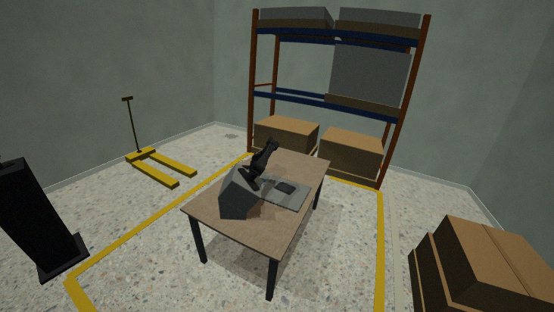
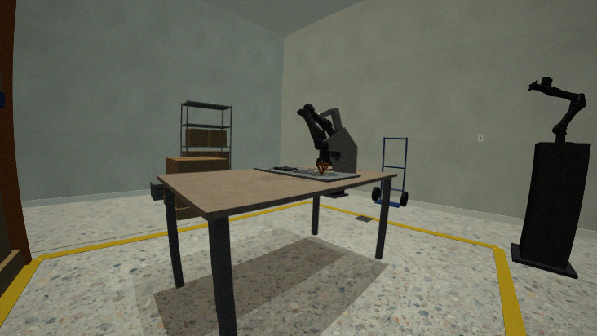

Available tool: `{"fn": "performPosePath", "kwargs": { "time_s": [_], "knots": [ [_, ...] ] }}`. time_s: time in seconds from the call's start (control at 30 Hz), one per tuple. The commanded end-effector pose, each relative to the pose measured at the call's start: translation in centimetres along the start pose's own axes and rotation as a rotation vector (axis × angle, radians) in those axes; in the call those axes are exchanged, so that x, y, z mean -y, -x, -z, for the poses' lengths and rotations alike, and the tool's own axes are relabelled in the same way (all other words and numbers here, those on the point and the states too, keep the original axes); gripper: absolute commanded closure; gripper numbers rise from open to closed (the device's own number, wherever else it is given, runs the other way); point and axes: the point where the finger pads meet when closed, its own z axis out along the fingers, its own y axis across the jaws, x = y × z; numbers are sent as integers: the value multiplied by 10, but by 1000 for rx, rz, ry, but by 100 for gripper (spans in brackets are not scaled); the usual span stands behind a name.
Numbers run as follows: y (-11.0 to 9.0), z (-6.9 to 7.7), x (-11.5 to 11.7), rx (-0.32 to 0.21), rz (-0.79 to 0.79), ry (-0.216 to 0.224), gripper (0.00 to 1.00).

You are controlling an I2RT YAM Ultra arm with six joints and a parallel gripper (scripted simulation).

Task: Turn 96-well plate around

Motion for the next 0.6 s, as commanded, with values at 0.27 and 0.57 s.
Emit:
{"fn": "performPosePath", "kwargs": {
  "time_s": [0.27,0.57],
  "knots": [
    [2,12,5,8,3,-15,100],
    [2,24,5,8,3,-15,100]
  ]
}}
